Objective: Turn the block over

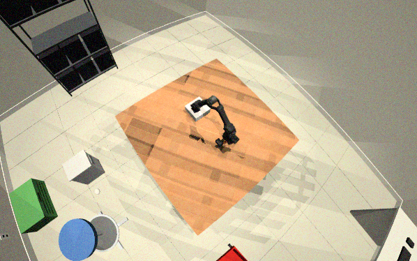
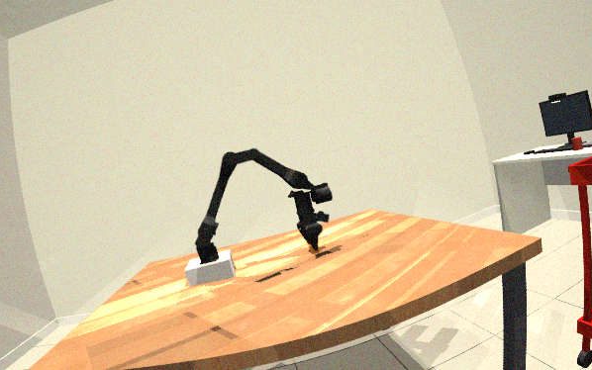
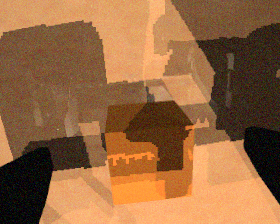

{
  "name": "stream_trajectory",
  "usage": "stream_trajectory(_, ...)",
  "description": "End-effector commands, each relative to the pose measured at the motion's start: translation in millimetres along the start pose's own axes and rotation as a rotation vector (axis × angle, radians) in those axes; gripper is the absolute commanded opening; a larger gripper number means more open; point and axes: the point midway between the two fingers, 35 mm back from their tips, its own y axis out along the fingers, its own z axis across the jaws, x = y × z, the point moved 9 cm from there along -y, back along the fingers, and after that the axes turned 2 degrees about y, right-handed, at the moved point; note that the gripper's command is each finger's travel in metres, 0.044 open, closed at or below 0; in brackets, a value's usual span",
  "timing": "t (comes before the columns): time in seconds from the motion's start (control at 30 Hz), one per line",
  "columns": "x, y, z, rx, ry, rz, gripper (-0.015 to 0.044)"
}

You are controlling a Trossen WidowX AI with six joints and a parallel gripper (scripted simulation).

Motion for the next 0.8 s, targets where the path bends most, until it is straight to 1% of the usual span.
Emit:
stream_trajectory(0.0,0.2,1.6,0.1,0.004,-0.003,-0.003,0.0335)
stream_trajectory(0.27,0.2,1.6,0.1,0.004,-0.003,-0.003,0.0125)
stream_trajectory(0.77,0.2,1.6,0.1,0.004,-0.003,-0.003,0.0025)
